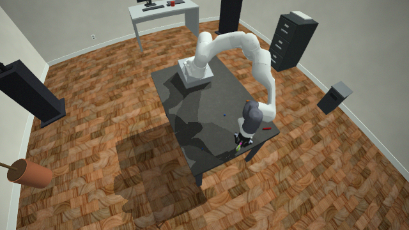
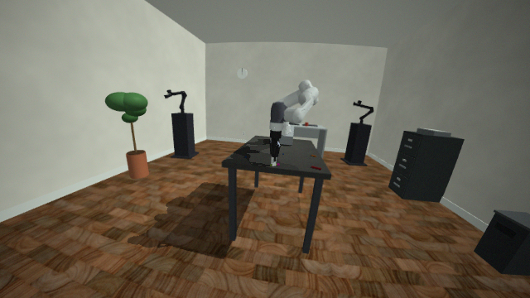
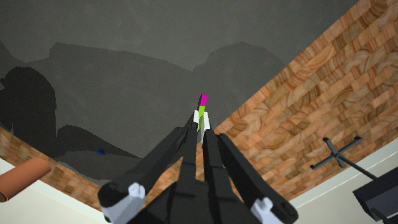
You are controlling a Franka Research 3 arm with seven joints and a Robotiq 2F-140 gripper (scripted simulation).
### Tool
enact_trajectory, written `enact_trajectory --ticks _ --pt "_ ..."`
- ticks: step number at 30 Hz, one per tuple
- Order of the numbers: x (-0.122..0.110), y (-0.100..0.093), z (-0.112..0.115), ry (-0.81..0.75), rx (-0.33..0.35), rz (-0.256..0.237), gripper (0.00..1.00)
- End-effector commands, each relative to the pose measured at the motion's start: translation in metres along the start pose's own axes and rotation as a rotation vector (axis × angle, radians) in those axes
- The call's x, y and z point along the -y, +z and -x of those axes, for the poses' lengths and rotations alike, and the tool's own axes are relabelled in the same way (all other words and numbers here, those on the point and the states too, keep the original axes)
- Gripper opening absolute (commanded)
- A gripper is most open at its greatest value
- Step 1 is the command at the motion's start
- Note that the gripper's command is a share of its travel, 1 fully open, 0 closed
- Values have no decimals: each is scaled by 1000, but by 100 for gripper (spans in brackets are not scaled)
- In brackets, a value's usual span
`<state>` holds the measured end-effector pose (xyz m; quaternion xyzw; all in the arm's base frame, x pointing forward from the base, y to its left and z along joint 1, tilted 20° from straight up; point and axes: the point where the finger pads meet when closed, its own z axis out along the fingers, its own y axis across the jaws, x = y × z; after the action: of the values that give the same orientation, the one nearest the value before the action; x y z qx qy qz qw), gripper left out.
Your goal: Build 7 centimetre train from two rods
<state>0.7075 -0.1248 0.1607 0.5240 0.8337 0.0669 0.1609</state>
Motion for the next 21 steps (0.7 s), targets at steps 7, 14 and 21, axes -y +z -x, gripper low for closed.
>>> enact_trajectory --ticks 7,14,21 --pt "-1 1 1 -4 3 1 12" --pt "-1 1 1 -4 3 1 12" --pt "-1 1 1 -4 3 1 19"
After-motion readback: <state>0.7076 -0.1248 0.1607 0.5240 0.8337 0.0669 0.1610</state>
